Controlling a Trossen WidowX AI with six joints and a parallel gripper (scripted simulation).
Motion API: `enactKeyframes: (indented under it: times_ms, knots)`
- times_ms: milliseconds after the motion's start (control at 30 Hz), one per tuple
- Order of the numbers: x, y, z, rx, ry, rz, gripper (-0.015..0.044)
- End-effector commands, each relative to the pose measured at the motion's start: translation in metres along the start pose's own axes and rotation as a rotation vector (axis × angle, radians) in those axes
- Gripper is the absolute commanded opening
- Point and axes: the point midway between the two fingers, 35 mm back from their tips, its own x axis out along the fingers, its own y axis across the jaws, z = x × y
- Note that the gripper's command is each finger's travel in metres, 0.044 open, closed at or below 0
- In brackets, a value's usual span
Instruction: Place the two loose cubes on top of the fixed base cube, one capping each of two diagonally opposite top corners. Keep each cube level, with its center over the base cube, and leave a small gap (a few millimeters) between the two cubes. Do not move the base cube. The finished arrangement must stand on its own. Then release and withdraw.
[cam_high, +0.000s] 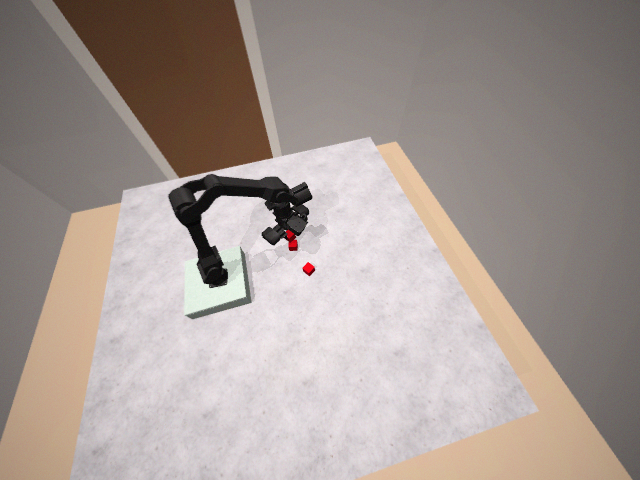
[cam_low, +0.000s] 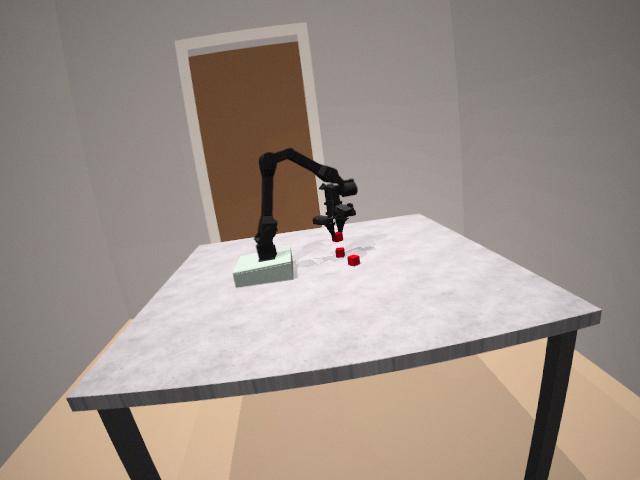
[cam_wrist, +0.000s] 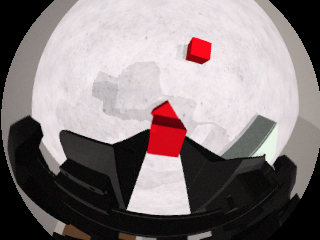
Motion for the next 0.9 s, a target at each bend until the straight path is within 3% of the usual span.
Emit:
enactKeyframes:
  times_ms: [0, 433, 867]
  knots:
    - [0.004, 0.001, -0.011, 0.071, 0.007, -0.005, 0.0105]
    - [0.004, 0.001, -0.013, 0.087, 0.007, -0.005, 0.0105]
    - [0.031, 0.001, -0.013, 0.094, 0.007, -0.005, 0.0105]
